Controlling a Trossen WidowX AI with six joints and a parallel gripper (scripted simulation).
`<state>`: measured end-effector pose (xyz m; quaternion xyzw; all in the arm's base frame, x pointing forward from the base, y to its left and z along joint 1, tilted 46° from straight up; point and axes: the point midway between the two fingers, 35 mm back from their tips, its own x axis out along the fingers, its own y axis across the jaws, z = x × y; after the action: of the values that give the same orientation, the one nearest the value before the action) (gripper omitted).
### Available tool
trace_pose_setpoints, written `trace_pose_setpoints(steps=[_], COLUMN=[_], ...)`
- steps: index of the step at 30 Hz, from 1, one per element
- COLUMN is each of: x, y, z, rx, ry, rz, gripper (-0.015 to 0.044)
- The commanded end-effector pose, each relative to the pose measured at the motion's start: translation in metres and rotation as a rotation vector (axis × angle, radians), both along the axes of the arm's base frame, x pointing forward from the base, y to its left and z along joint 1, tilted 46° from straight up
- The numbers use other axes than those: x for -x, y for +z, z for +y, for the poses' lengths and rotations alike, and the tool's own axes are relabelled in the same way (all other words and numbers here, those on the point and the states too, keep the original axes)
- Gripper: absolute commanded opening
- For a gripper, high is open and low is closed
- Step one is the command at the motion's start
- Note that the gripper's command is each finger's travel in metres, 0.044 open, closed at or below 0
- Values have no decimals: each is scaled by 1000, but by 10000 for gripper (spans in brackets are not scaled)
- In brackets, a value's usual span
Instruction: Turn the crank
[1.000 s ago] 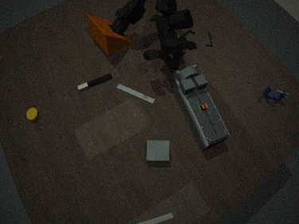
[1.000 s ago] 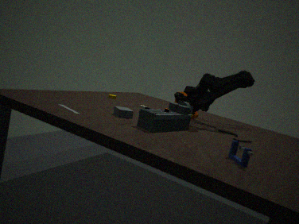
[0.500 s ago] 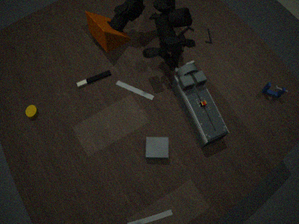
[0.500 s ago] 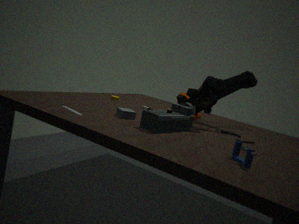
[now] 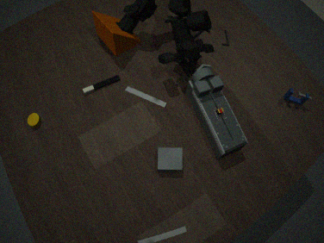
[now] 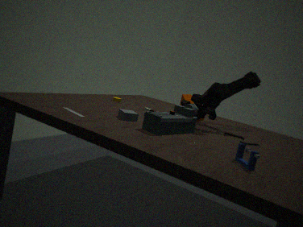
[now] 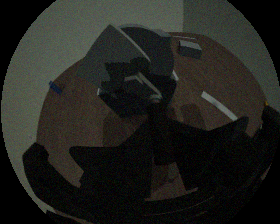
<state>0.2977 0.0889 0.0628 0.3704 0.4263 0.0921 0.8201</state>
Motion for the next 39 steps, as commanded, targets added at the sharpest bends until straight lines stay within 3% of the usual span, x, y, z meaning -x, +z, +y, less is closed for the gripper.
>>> trace_pose_setpoints(steps=[1,39], x=[-1,-4], y=[2,13], z=[9,19], rx=[-2,-3], ry=[10,10], rz=[-1,-2], gripper=[0,0])
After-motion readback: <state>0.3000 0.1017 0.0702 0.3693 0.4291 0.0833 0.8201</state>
